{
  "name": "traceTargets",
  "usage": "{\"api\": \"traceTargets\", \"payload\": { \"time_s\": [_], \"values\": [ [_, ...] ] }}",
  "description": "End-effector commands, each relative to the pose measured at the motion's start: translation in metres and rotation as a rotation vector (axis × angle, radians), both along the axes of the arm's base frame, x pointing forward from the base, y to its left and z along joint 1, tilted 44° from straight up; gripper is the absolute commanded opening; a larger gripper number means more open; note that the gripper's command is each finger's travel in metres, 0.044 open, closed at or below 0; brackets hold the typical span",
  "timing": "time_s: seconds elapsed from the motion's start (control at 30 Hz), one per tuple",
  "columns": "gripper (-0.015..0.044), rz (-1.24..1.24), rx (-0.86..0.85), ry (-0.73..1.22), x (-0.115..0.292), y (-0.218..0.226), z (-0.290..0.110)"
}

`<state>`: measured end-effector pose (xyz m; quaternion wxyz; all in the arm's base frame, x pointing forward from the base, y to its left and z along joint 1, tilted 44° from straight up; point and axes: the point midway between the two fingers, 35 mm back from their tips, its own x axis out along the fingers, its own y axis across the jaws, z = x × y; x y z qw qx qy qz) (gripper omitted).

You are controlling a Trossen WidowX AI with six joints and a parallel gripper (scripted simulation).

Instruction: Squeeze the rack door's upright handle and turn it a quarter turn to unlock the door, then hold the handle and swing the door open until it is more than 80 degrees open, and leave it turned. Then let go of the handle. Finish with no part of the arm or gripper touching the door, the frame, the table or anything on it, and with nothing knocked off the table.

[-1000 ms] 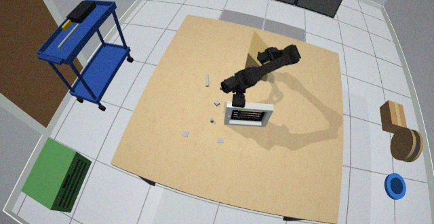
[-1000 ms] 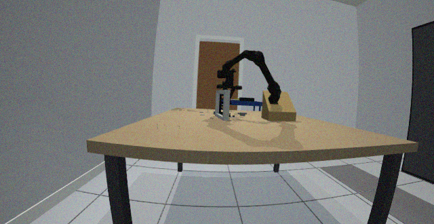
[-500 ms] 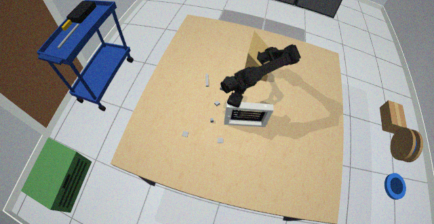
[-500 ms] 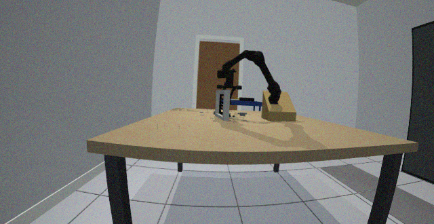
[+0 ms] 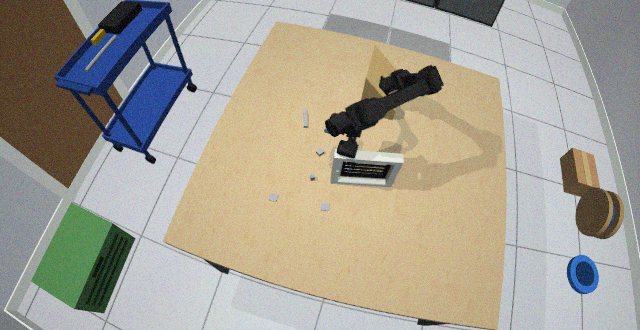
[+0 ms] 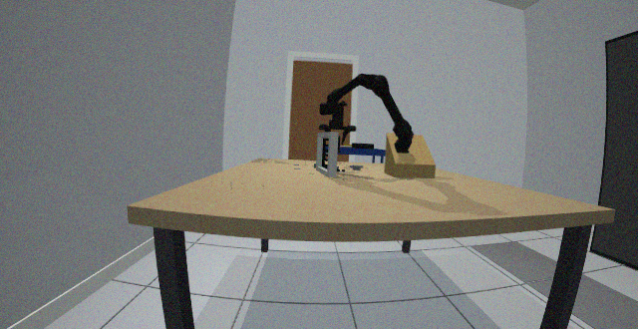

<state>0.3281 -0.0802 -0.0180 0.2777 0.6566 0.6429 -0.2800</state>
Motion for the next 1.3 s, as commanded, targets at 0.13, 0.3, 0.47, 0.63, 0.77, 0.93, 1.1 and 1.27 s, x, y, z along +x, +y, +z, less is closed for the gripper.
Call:
{"api": "traceTargets", "payload": {
  "time_s": [0.13, 0.3, 0.47, 0.63, 0.77, 0.93, 1.1, 1.27],
  "values": [
    [0.0281, 0.262, -0.004, -0.255, 0.0014, 0.0015, 0.0007],
    [0.0281, 0.442, -0.008, -0.426, 0.0014, 0.0014, 0.0007],
    [0.0281, 0.621, -0.013, -0.597, 0.0014, 0.0014, 0.0006],
    [0.0281, 0.801, -0.018, -0.768, 0.0014, 0.0014, 0.0006],
    [0.0281, 0.944, -0.022, -0.904, 0.0014, 0.0014, 0.0006],
    [0.0281, 1.124, -0.026, -1.075, 0.0014, 0.0014, 0.0006],
    [0.0281, 1.303, -0.031, -1.246, 0.0014, 0.0015, 0.0006],
    [0.0281, 1.483, -0.036, -1.416, 0.0014, 0.0015, 0.0006]
  ]
}}
